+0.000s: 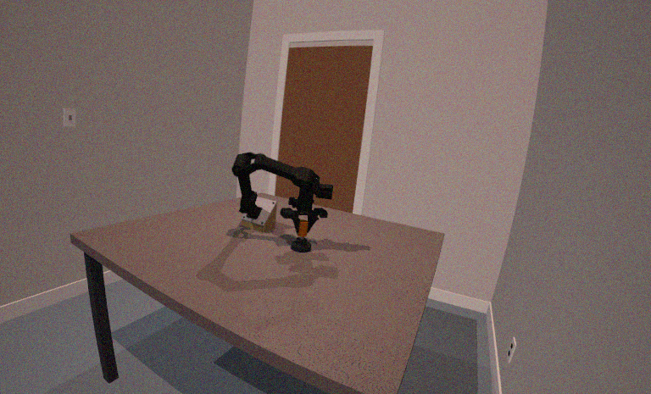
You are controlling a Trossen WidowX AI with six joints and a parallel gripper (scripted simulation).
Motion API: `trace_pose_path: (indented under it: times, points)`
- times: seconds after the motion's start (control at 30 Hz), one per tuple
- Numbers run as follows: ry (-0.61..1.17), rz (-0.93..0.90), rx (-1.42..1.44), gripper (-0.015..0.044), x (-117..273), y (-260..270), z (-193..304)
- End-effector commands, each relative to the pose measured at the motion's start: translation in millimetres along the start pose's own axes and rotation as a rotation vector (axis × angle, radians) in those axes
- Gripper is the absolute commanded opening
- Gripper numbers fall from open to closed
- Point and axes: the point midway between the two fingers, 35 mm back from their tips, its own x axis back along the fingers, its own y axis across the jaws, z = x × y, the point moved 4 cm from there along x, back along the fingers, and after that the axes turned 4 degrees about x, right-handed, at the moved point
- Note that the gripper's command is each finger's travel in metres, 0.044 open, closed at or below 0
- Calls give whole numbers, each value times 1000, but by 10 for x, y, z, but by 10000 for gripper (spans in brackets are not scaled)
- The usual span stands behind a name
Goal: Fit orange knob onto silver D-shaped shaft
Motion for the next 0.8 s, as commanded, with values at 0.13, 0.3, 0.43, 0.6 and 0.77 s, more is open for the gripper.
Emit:
trace_pose_path:
  times: [0.13, 0.3, 0.43, 0.6, 0.77]
  points:
    - [5, 4, 1, 0, -13, 1, -7]
    - [5, 4, 1, 0, -32, -1, -7]
    - [5, 4, -1, 0, -79, -9, -1]
    - [5, 4, -1, 0, -128, -11, 8]
    - [6, 4, -1, 0, -173, -16, 8]
